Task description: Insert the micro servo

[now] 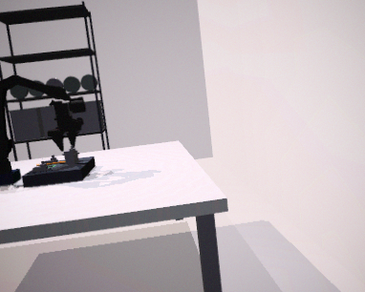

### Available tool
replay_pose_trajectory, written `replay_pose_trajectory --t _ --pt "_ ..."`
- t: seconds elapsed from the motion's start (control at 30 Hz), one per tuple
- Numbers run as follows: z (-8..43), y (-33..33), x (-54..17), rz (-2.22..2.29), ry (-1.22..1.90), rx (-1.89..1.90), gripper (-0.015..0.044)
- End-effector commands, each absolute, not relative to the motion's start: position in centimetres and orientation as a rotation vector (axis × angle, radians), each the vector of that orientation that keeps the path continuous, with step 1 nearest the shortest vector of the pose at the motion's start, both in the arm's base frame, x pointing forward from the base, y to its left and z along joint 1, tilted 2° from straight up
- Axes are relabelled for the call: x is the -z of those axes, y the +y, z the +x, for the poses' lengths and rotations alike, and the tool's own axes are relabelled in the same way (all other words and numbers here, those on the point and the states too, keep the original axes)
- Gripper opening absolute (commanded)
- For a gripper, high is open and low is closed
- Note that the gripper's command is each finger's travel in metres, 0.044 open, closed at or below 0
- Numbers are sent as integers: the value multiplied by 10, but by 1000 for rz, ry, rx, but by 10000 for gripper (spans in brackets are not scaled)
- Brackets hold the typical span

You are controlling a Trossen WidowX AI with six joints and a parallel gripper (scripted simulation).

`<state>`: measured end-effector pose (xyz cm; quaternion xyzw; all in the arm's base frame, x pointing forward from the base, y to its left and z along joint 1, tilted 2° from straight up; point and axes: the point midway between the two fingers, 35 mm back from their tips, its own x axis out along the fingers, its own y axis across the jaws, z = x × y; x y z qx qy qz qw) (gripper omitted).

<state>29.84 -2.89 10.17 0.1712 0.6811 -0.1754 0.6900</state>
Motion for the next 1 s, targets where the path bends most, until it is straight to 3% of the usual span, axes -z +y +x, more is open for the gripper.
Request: replay_pose_trajectory --t 0.0,0.23,0.63,0.83,0.97 --pt "297 -29 -93 385 1529 398 440" --pt "297 -29 -84 385 1529 398 440" --pt "297 -29 -84 385 1529 398 125" --pt "297 -29 -84 385 1529 398 85" --pt "297 -29 -92 385 1529 398 0"
